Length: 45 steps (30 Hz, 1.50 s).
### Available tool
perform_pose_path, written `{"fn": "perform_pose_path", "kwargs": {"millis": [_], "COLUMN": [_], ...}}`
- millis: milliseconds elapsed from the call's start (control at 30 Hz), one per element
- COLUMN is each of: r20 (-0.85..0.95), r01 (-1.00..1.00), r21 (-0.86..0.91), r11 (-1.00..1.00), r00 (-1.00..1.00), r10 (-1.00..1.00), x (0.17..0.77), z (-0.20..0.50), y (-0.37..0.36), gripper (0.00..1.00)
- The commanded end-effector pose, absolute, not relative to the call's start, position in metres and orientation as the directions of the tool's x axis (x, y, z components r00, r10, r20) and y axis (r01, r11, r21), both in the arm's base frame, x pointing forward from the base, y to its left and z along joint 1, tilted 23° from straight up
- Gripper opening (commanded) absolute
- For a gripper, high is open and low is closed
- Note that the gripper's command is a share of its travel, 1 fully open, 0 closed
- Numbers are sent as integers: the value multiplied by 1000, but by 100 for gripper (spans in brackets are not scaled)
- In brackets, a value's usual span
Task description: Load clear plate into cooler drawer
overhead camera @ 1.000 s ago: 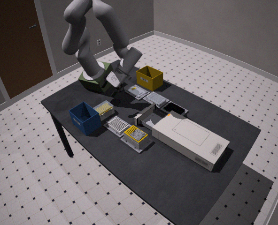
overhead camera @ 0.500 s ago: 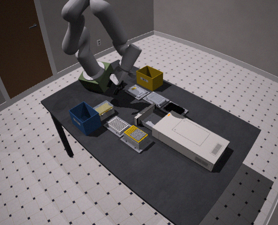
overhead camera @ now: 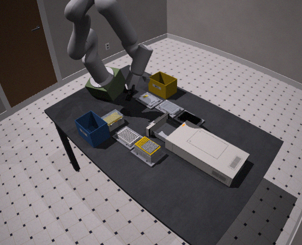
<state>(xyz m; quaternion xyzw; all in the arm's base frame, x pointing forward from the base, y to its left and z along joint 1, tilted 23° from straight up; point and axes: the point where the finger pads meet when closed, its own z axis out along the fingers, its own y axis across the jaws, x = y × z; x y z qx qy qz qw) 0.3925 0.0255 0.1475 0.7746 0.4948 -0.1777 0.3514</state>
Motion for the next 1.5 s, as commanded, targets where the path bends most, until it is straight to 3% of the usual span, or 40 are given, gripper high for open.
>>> {"fn": "perform_pose_path", "kwargs": {"millis": [0,533,1133,1467], "r20": [-514,-211,117,124], "r01": [816,558,167,157], "r21": [447,512,381,375], "r11": [-368,-652,-909,-914], "r00": [571,818,967,968], "r10": [640,534,227,217], "x": [394,398,405,405], "z": [145,141,144,144], "y": [36,75,129,129], "gripper": [100,100,100,100]}}
